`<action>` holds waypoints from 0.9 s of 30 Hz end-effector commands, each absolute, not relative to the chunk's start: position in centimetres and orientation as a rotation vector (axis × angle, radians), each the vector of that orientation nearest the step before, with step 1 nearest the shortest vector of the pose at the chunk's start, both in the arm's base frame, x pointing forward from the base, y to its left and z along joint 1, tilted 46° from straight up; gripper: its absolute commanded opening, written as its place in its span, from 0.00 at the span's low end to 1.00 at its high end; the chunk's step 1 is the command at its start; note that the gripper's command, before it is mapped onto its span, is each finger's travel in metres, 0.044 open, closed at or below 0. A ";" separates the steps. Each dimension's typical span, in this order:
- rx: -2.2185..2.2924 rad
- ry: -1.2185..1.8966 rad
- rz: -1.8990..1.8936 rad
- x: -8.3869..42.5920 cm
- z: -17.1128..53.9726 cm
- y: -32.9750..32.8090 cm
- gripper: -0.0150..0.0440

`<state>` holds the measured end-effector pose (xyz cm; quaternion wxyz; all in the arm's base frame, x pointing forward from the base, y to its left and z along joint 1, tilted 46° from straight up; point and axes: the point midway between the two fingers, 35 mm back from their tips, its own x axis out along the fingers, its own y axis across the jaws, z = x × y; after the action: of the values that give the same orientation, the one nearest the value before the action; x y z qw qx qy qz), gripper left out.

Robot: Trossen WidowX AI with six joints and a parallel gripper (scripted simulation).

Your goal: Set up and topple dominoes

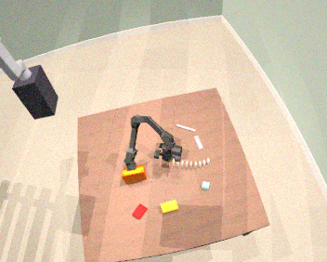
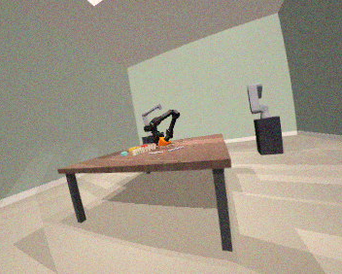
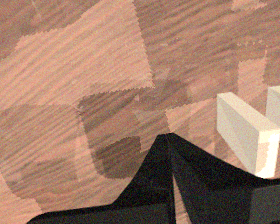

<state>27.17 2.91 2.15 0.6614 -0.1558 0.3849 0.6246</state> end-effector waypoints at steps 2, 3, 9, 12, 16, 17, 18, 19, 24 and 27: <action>-0.343 0.866 1.396 27.2 1.3 3.6 0.25; -0.343 0.866 1.396 27.2 1.3 3.6 0.25; -0.344 0.866 1.396 28.2 1.1 3.4 0.25; -0.344 0.866 1.396 28.6 1.0 3.3 0.25; -0.344 0.865 1.396 29.3 0.9 3.2 0.25; -0.345 0.865 1.396 29.4 0.8 3.2 0.25; -0.345 0.865 1.396 29.6 0.8 3.1 0.25; -0.345 0.865 1.396 29.7 0.8 3.1 0.25; -0.345 0.865 1.396 30.5 0.6 3.0 0.25; -0.345 0.864 1.396 30.9 0.4 2.9 0.25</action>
<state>30.32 2.97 0.66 0.6676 -0.1581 0.3814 0.6196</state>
